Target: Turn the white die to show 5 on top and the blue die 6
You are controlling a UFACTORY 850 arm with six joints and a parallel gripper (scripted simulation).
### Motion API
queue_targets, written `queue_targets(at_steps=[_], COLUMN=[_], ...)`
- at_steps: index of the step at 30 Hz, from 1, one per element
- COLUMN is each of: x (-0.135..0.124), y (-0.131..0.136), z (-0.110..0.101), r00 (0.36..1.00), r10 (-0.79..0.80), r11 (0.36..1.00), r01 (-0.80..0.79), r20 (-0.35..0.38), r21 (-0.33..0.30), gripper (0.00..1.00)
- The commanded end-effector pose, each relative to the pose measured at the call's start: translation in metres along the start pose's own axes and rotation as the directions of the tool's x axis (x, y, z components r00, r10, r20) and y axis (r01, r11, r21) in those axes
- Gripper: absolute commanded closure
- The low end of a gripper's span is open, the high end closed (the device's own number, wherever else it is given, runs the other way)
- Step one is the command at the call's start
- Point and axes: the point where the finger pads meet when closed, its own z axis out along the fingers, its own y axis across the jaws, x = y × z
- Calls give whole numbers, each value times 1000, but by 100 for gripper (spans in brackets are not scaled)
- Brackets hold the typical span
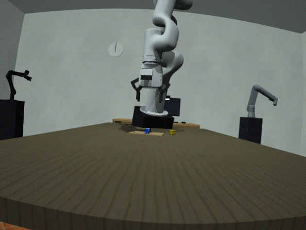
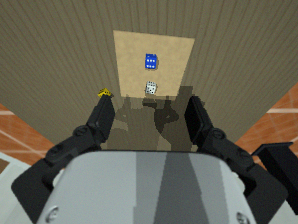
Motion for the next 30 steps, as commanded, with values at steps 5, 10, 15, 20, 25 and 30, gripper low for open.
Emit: queue_targets(at_steps=[5,10,15,20,25,30], x=[1,1,1,1,1,1], y=[0,0,0,0,0,0], z=[-43,-51,-54,-54,-54,-54], r00=[1000,1000,1000,1000,1000,1000], r10=[0,0,0,0,0,0], r11=[1000,1000,1000,1000,1000,1000], r01=[0,0,0,0,0,0], r20=[1,1,1,1,1,1], r21=[-2,-2,-2,-2,-2,-2], gripper=[0,0,0,0,0,0])
